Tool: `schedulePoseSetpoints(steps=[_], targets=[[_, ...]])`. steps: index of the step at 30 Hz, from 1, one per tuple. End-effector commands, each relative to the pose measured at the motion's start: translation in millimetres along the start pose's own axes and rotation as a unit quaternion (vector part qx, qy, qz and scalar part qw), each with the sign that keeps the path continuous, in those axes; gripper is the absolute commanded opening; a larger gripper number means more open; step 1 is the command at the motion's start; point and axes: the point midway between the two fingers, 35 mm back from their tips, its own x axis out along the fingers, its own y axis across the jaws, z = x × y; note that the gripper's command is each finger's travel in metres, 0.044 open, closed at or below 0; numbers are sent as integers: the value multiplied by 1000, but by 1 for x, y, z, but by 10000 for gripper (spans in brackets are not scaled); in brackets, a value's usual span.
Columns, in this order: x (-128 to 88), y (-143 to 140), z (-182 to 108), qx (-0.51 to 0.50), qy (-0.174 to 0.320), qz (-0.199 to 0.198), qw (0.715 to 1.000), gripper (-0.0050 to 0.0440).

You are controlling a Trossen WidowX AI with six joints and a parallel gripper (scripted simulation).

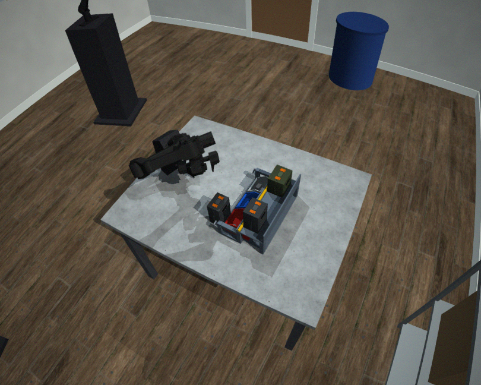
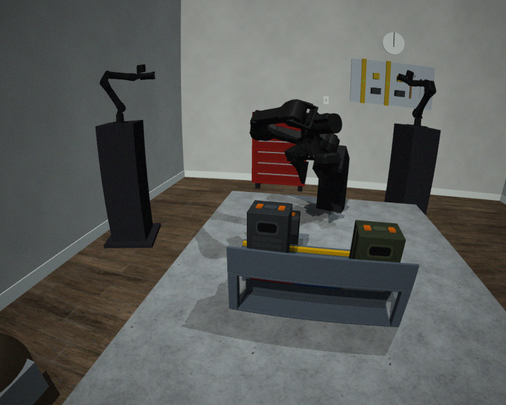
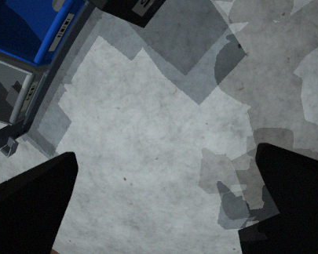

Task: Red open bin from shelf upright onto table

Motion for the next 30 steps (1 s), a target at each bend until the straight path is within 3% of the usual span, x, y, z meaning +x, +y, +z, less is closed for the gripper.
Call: schedulePoseSetpoints(steps=[1,3,15,16,20,30], targets=[[9,8,23,57,10,-17,998,440],[16,13,41,108,5,-28,994,440],[16,13,41,107,-12,-19,994,440],[3,15,42,122,-126,37,984,440],[21,25,77,208,-88,-6,974,440],[21,25,77,208,-88,-6,974,440]])
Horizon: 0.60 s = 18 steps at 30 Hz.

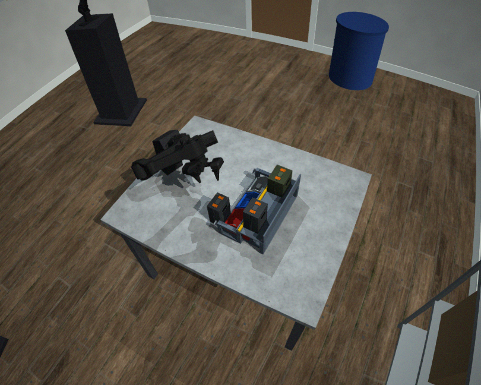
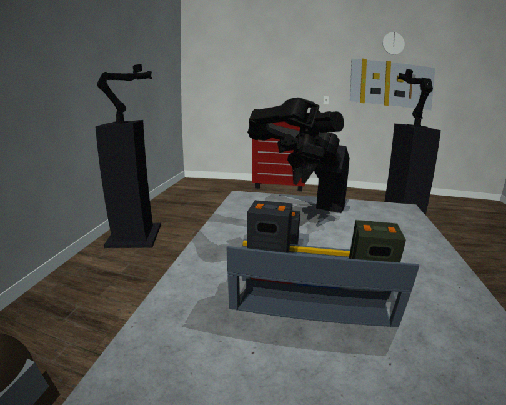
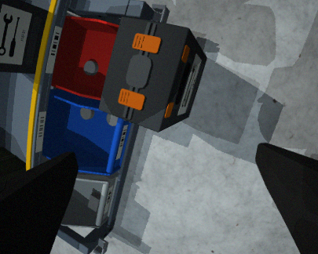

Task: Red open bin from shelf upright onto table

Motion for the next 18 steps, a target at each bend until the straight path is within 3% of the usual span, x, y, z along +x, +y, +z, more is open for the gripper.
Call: schedulePoseSetpoints(steps=[1,2,3,7,18], targets=[[39,5,7,6,57,-84,995,440],[39,5,7,6,57,-84,995,440],[8,5,5,17,9,-19,1000,440],[42,18,21,75,46,-96,991,440],[42,18,21,75,46,-96,991,440]])
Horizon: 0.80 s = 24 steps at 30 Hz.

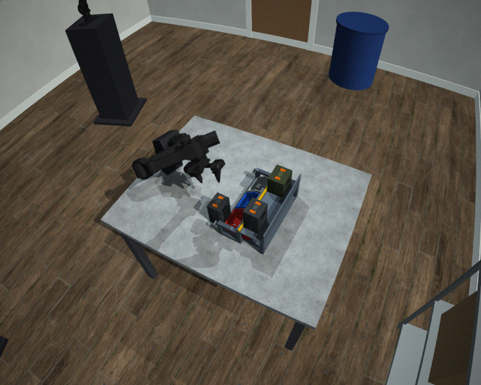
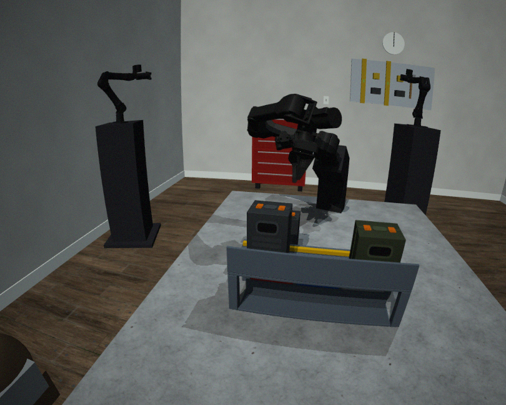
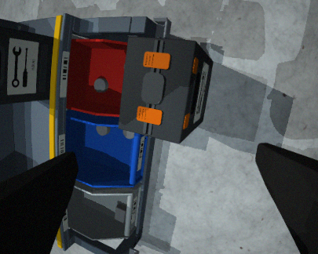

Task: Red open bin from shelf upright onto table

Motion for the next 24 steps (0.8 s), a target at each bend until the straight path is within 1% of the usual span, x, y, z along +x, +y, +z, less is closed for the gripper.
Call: schedulePoseSetpoints(steps=[1,2,6,18,19,23,24], targets=[[46,5,6,5,46,-99,994,440],[10,4,3,10,10,-22,1000,440],[51,15,14,44,49,-112,992,440],[51,15,14,44,49,-112,992,440],[9,12,9,45,12,-21,999,440],[51,19,17,62,52,-115,990,440],[51,19,17,62,52,-115,990,440]])
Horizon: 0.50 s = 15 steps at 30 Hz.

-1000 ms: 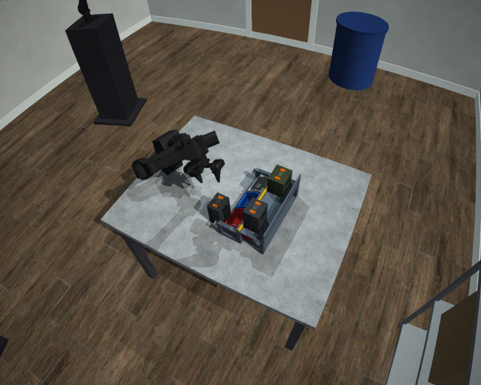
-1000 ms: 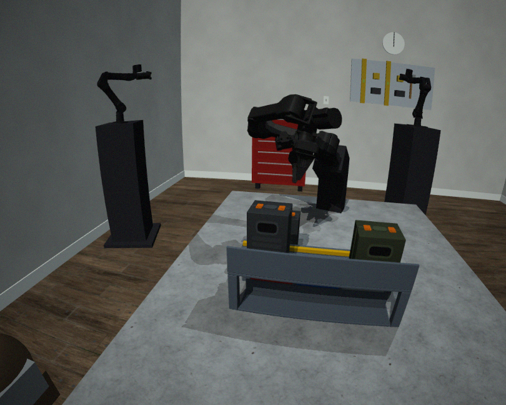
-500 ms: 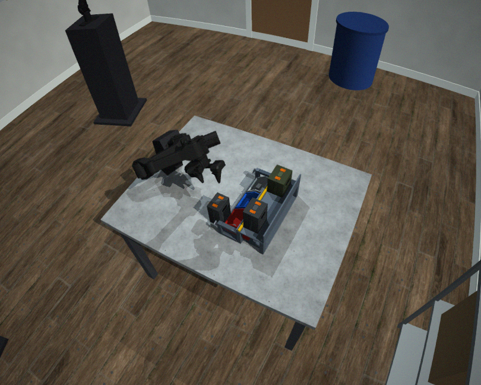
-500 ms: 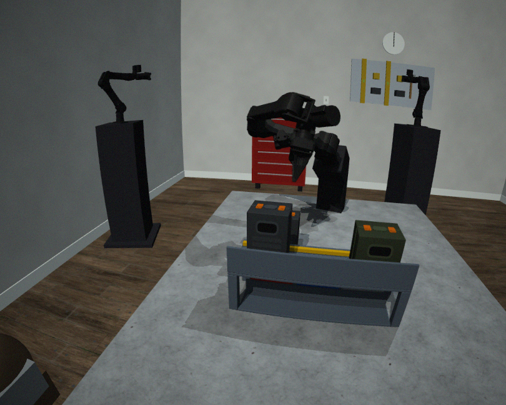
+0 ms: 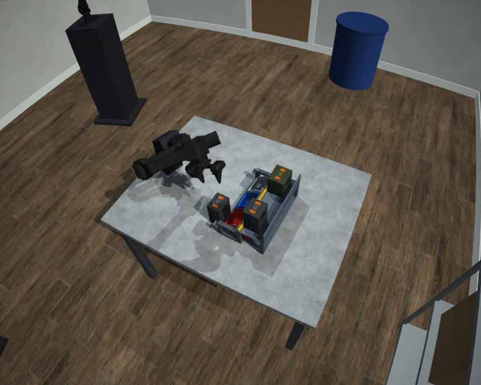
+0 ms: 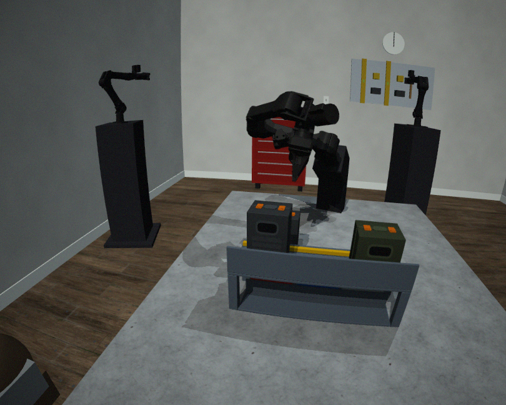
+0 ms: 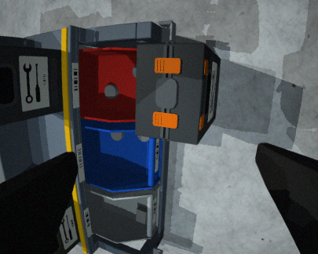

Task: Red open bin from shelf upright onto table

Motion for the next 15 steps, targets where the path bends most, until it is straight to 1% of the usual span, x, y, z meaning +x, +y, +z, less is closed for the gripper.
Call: schedulePoseSetpoints(steps=[1,11,12,15], targets=[[53,9,9,13,40,-122,992,440],[53,9,9,13,40,-122,992,440],[10,5,4,13,14,-21,1000,440],[42,9,9,19,36,-96,995,440]])
